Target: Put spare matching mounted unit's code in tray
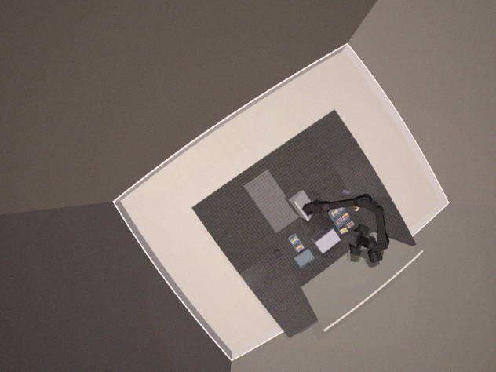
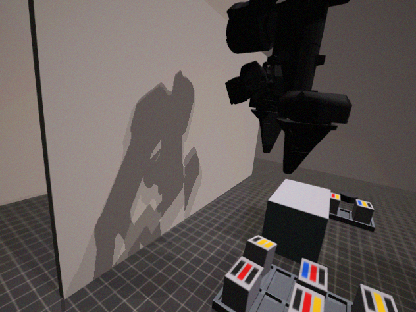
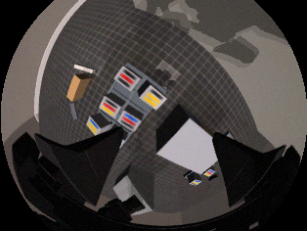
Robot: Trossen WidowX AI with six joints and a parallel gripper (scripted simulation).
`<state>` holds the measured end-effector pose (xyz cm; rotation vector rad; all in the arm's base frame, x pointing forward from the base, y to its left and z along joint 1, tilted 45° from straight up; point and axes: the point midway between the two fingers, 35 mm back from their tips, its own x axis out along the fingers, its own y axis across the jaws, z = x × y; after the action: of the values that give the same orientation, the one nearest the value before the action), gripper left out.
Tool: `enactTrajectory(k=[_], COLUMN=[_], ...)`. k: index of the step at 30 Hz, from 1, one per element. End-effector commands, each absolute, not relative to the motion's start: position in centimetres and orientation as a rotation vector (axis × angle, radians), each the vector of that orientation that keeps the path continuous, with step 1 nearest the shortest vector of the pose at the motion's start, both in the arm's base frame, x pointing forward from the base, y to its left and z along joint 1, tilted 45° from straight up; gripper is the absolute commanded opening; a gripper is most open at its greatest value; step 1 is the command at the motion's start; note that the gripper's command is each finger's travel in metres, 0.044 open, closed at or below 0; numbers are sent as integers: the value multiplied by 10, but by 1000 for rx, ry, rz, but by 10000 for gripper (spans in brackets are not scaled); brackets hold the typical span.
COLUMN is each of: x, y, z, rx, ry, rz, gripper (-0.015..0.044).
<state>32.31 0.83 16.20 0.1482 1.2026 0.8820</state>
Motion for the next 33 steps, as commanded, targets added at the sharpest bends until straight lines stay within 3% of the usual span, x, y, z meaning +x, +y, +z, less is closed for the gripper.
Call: enactTrajectory(k=[1,13,17,23,33], x=[295,176,174,179,180], y=[42,126,126,147,153], z=[176,200,200,174,167], rx=[-4,-534,-541,-542,-542], ry=[1113,658,650,649,649], rz=[1003,1387,1392,1392,1392], gripper=[440,440,440,300,300])
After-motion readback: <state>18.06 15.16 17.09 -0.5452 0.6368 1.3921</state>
